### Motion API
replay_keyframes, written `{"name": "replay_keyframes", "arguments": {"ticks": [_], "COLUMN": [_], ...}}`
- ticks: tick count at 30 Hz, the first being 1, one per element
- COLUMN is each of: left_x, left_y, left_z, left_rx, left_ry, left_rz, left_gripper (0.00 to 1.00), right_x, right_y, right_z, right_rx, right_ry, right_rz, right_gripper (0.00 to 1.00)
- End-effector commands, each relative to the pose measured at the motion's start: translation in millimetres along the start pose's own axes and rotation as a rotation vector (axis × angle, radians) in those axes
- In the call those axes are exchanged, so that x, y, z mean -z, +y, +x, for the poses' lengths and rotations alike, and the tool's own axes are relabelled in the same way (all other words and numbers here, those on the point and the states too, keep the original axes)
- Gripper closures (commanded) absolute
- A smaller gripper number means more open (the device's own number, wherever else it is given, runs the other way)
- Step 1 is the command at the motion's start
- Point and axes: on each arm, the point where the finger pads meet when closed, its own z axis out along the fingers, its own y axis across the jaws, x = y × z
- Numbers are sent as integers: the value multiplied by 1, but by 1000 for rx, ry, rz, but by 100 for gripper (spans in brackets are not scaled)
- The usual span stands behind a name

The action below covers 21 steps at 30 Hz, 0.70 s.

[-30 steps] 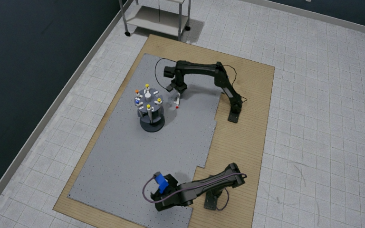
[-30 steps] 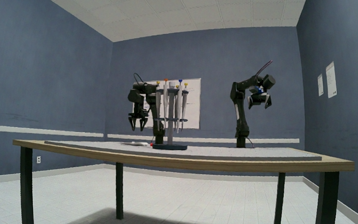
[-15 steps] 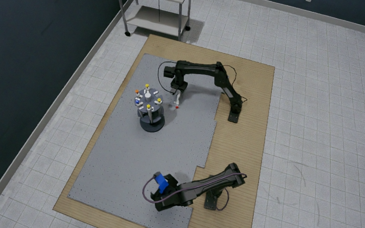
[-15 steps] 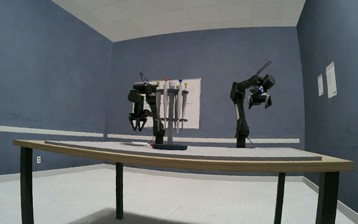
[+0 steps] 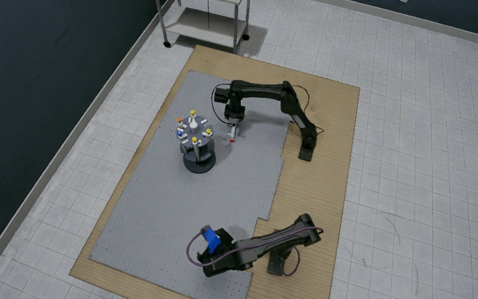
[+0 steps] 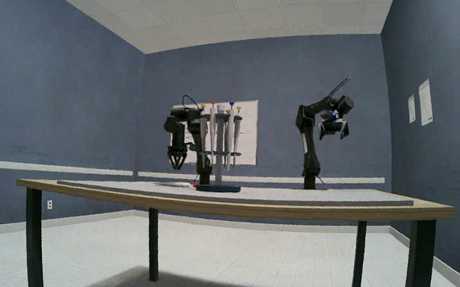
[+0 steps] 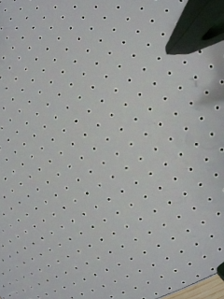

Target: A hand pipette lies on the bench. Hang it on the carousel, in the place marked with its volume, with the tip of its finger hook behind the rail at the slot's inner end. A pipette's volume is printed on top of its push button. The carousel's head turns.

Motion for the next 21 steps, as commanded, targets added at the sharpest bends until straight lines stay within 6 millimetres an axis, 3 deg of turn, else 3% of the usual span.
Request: {"name": "replay_keyframes", "arguments": {"ticks": [1,14,17,21], "left_x": [5,5,5,5], "left_y": [2,2,2,2], "left_z": [-9,-9,-9,-9], "left_rx": [-23,-23,-23,-23], "left_ry": [-32,-32,-32,-32], "left_rz": [-10,-10,-10,-10], "left_gripper": [0,0,0,0], "right_x": [-2,-38,-29,-31], "right_y": [-1,0,-8,-3], "right_z": [-1,-1,-1,0], "right_rx": [28,24,24,19], "right_ry": [1,-1,2,1], "right_rz": [26,5,37,19], "right_gripper": [46,46,46,46]}}
